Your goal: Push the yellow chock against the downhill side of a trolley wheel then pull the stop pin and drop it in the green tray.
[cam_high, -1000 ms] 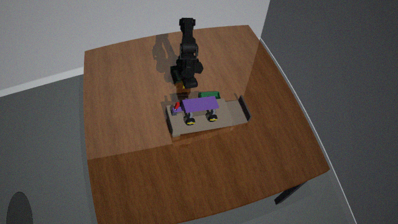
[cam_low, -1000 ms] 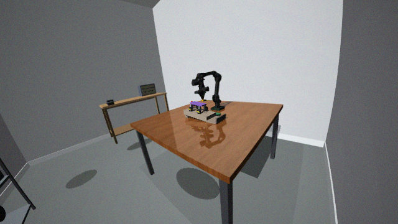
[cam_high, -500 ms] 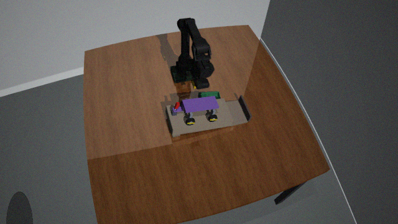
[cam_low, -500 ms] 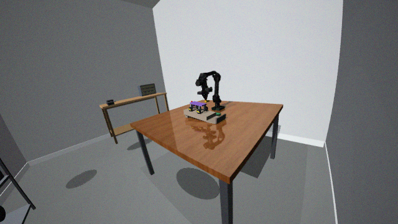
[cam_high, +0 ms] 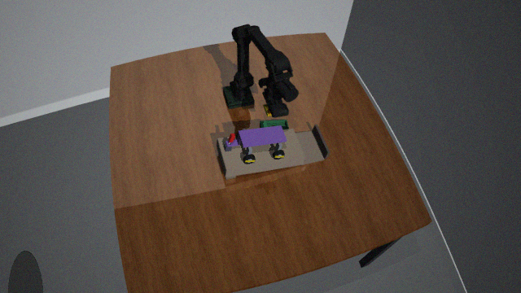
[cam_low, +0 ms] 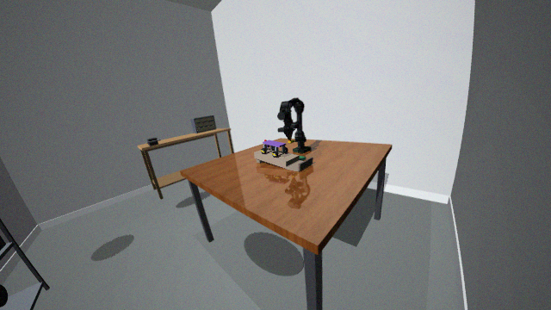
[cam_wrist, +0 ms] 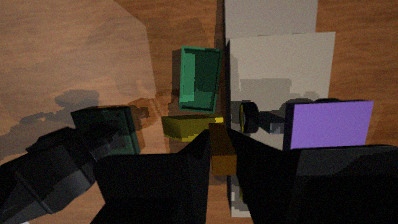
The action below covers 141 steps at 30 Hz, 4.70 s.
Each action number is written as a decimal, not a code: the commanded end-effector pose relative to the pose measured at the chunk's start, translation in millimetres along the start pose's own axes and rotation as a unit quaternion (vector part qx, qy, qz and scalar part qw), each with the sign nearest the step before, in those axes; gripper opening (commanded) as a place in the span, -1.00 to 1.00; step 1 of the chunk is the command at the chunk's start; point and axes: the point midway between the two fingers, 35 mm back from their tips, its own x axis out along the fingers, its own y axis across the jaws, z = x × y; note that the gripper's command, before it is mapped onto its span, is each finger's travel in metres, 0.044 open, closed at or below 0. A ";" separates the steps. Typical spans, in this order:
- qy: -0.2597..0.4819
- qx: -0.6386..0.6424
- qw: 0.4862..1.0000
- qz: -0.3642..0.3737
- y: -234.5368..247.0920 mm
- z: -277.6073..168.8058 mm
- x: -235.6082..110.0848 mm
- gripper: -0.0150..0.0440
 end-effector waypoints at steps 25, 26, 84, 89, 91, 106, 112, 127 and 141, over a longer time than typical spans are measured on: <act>-0.002 -0.075 0.997 -0.002 -20.3 90.9 3.7 -0.49; 0.000 -0.092 0.996 -0.001 -20.3 91.0 3.7 -0.49; 0.034 -0.705 0.708 0.029 -48.6 96.8 9.9 -0.49; 0.034 -0.705 0.708 0.029 -48.0 96.1 22.2 -0.49; 0.034 -0.705 0.708 0.029 -48.9 96.3 27.8 -0.49; 0.035 -0.705 0.708 0.030 -49.4 92.0 68.5 -0.49; 0.035 -0.705 0.708 0.030 -49.2 90.3 72.9 -0.49; 0.035 -0.705 0.708 0.030 -50.8 75.6 68.7 -0.49; 0.036 -0.705 0.707 0.030 -52.5 60.7 65.7 -0.49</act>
